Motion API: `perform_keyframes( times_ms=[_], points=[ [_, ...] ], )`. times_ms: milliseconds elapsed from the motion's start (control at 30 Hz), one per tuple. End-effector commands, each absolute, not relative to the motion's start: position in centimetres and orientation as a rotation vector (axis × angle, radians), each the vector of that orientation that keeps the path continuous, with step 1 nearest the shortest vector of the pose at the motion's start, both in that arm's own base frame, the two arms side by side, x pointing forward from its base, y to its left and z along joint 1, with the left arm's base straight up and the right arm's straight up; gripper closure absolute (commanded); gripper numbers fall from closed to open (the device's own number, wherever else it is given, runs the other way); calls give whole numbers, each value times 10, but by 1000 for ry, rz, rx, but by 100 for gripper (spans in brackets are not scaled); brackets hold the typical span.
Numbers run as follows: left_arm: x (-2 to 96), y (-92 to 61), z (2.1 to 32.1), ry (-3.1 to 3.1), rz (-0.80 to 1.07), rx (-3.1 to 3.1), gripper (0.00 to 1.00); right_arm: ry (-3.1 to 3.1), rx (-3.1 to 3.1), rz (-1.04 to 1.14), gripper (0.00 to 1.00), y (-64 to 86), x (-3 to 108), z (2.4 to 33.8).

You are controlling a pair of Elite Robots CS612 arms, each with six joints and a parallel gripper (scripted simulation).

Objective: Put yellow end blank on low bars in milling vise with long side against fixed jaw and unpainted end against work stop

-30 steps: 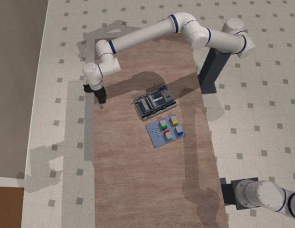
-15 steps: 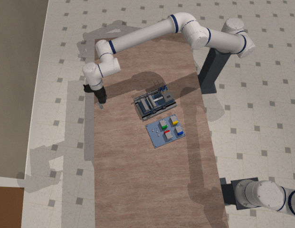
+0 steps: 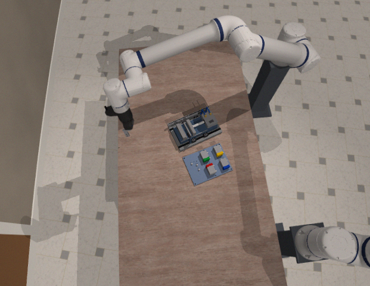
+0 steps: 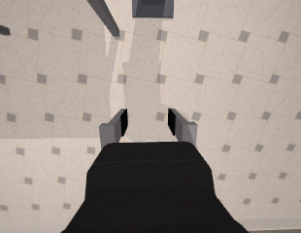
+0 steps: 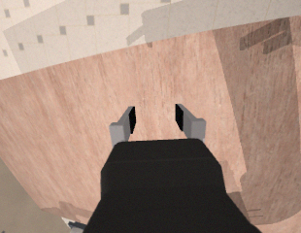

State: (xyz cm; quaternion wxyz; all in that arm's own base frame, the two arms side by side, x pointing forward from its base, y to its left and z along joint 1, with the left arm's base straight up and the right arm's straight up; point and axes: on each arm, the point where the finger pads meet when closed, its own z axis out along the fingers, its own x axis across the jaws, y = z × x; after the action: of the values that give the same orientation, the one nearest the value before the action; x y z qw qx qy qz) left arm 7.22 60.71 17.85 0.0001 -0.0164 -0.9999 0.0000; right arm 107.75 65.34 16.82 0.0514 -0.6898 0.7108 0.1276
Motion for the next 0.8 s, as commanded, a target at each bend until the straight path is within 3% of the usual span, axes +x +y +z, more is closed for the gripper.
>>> perform_keyframes(
  times_ms=[0,767],
  points=[
    [66,607,179,-3141,-2,-53,0,2161,-2098,387,0,654,1078,170],
    [36,605,178,-3141,0,-61,0,2161,-2098,387,0,654,1078,170]
  ],
)
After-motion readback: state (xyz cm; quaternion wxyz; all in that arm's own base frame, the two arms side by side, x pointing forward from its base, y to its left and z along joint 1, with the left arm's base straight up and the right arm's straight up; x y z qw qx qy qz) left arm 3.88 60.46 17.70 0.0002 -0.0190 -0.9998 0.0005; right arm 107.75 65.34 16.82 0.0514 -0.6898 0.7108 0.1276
